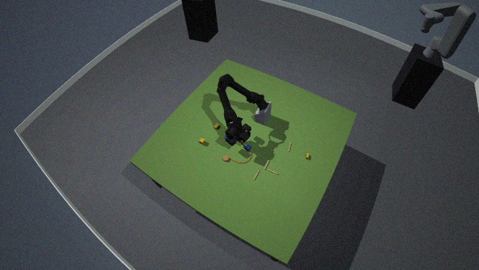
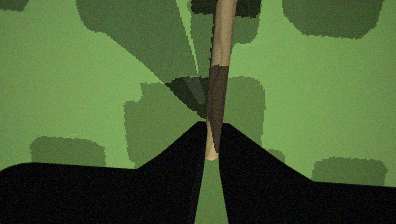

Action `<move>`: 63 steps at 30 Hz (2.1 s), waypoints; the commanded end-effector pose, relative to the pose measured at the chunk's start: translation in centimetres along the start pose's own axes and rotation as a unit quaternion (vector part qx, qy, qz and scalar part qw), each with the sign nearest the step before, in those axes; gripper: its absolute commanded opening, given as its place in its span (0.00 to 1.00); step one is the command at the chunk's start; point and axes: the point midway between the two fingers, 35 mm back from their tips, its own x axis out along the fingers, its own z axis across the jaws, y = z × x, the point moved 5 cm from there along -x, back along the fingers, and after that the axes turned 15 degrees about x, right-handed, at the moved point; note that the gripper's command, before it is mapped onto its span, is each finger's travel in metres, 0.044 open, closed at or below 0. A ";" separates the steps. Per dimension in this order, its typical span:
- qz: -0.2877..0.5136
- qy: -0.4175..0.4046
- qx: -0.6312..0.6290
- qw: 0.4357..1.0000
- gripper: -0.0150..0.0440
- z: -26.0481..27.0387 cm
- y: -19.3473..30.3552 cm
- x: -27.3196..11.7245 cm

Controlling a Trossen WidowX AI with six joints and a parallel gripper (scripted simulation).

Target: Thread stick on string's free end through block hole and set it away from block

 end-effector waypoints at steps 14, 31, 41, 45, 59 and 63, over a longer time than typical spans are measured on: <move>0.000 0.001 0.003 1.000 0.25 -0.4 2.2 -0.2; 0.000 0.002 0.006 1.000 0.25 -0.8 3.9 -0.5; 0.002 0.002 0.011 1.000 0.30 -1.2 5.0 0.5; 0.002 0.002 0.011 1.000 0.48 -1.2 5.0 0.5; 0.000 0.002 0.010 1.000 0.61 -1.0 4.4 -7.4; -0.002 0.000 0.008 1.000 0.65 -1.0 4.3 -6.9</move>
